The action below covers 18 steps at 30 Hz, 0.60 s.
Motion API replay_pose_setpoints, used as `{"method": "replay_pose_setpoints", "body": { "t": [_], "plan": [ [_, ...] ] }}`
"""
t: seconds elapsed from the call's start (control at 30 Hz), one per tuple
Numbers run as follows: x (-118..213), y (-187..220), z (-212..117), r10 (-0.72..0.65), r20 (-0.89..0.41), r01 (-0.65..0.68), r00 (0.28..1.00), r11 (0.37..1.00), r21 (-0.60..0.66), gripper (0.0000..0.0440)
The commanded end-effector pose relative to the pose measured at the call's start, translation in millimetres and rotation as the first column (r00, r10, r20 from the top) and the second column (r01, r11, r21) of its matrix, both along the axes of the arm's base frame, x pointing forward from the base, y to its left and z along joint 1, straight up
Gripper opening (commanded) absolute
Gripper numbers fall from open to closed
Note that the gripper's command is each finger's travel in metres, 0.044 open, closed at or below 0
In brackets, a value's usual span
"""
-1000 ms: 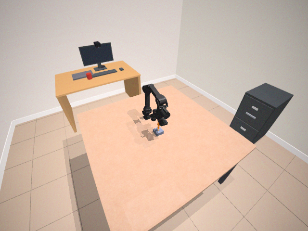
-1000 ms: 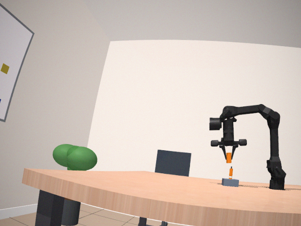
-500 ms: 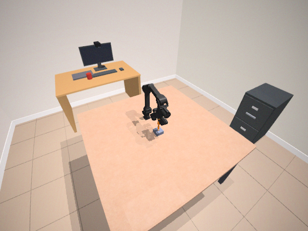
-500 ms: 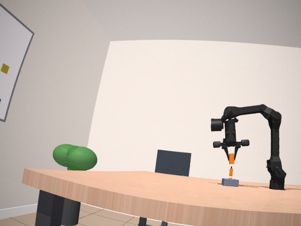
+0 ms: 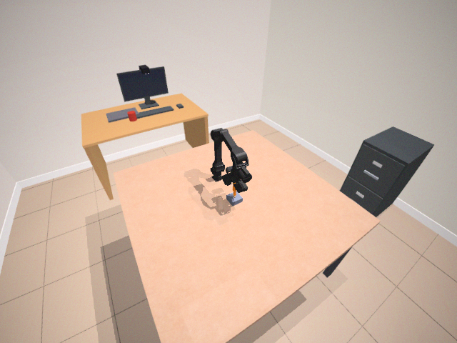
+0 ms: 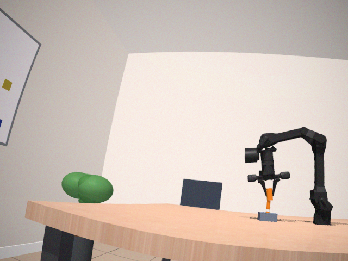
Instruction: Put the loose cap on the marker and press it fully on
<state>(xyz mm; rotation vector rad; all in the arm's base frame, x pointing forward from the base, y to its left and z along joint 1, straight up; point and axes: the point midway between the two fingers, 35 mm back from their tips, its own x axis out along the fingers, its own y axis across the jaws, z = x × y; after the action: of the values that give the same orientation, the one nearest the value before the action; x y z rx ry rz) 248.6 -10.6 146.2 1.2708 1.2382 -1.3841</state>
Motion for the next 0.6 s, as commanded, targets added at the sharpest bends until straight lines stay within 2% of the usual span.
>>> {"method": "replay_pose_setpoints", "body": {
  "t": [0.0, 0.57],
  "plan": [
    [-2, 1, -11, 0.01, -0.02, -0.01, 1.0, 1.0, 0.012, 0.0027],
    [-7, 1, -46, 0.064, -0.047, -0.063, 0.997, 0.997, 0.033, 0.0023]
  ]
}}
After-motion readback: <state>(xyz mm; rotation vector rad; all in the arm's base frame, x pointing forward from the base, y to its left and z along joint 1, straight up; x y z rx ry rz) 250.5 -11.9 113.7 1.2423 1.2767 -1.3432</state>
